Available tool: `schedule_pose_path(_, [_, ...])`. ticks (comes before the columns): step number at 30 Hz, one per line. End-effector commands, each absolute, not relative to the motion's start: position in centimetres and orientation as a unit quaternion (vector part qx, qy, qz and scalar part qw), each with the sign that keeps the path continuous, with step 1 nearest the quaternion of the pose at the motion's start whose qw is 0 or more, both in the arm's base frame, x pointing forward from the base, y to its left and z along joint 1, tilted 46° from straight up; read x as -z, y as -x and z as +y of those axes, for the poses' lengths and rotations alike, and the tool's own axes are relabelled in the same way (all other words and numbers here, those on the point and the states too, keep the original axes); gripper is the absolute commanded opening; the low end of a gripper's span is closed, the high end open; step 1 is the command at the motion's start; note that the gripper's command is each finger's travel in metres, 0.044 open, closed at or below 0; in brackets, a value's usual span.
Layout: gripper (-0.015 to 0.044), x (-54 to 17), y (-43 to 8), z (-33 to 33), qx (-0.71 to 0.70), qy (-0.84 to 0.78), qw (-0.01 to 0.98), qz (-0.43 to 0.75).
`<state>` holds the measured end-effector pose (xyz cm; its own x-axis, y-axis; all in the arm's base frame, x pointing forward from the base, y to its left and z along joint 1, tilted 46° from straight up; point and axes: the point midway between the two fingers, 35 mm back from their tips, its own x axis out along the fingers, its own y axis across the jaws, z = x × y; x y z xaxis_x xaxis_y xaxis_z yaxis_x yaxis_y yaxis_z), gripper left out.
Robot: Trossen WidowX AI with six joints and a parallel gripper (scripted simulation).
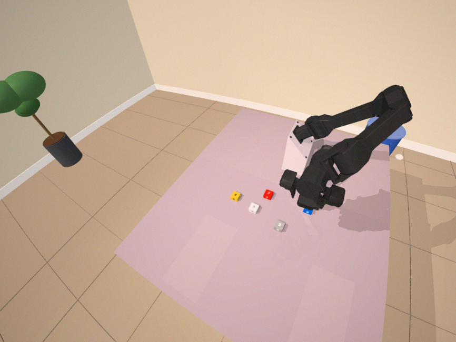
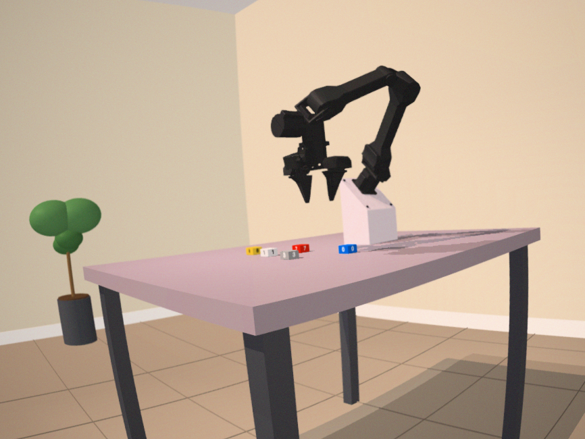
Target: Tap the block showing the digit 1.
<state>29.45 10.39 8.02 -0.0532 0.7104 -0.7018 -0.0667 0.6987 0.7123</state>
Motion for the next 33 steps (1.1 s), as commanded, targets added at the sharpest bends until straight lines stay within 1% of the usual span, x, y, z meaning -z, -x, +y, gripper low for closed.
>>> schedule_pose_path(1, [0.0400, -6.1, -32.9, 8.9, -0.300, -0.243, 0.644, 0.661])
schedule_pose_path(3, [0.0400, -4.9, -34.6, 8.1, -0.301, -0.243, 0.644, 0.660])
schedule_pose_path(5, [0.0400, -4.4, -35.1, 7.8, -0.301, -0.243, 0.644, 0.660])
schedule_pose_path(25, [0.0400, -4.2, -35.2, 7.5, -0.301, -0.243, 0.644, 0.660])
schedule_pose_path(31, [0.0400, 2.9, -34.8, 0.3, -0.298, -0.241, 0.645, 0.661])
schedule_pose_path(33, [0.0400, 3.7, -34.6, -0.5, -0.299, -0.241, 0.645, 0.661])
